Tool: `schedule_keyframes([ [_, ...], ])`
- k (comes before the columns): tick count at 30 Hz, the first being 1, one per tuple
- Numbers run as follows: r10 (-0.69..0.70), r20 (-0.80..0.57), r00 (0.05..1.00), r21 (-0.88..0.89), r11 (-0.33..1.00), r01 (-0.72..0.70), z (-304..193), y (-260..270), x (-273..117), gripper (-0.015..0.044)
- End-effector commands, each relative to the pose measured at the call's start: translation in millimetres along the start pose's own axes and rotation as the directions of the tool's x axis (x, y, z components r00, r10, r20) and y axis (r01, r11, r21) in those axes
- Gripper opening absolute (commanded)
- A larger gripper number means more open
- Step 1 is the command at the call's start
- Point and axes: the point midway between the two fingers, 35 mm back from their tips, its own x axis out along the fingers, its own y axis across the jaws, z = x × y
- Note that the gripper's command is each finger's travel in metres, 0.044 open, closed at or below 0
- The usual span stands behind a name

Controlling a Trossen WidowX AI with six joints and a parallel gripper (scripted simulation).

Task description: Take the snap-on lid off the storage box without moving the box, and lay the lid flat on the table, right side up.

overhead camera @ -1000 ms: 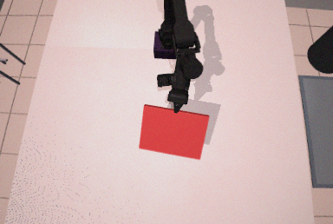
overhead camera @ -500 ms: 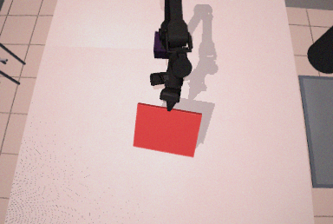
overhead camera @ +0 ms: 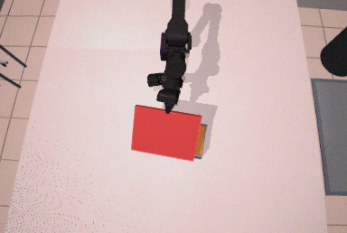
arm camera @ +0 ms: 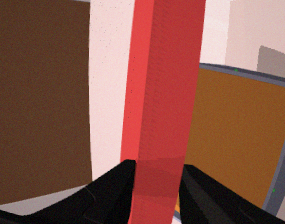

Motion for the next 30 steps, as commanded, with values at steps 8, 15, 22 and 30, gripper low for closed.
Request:
schedule_keyframes([
  [8, 0.020, -0.003, 1.000, -0.002, 1.000, -0.020, 22, 4, -4, 0.0000],
  [15, 0.020, -0.003, 1.000, -0.003, 1.000, -0.020, 36, 3, -5, 0.0000],
  [22, 0.020, -0.002, 1.000, -0.004, 1.000, -0.020, 50, 2, -6, 0.0000],
  [30, 0.020, -0.001, 1.000, -0.005, 1.000, -0.020, 66, 2, -6, 0.0000],
])
